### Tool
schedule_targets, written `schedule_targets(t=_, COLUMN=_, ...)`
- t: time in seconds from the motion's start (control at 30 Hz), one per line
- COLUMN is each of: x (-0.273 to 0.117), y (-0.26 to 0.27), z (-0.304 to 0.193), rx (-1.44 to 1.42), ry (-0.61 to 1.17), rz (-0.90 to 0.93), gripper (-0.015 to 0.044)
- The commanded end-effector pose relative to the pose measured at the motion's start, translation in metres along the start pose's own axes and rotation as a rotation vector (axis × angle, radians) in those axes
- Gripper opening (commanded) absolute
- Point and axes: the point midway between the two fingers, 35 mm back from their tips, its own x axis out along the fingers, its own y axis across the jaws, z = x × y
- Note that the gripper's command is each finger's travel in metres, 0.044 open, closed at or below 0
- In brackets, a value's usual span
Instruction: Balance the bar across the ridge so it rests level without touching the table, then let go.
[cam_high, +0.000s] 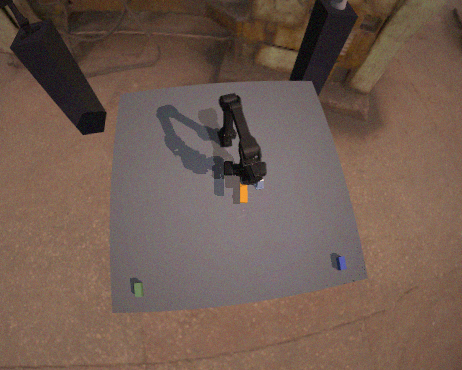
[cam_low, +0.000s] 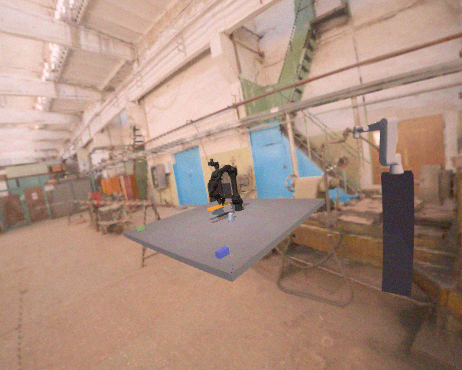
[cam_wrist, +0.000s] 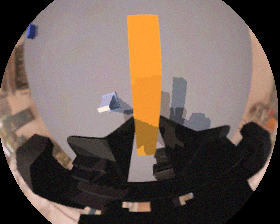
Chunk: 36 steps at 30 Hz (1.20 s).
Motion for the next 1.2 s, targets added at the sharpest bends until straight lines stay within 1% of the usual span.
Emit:
schedule_targets(t=0.0, x=0.001, y=0.012, z=-0.001, rx=-0.020, ry=0.007, rz=-0.003, gripper=0.0000)
schedule_targets(t=0.7, x=0.000, y=0.084, z=-0.029, rx=-0.175, ry=0.009, rz=0.005, gripper=0.0000)
schedule_targets(t=1.17, x=0.016, y=0.089, z=-0.031, rx=-0.182, ry=0.009, rz=0.005, gripper=0.0000)
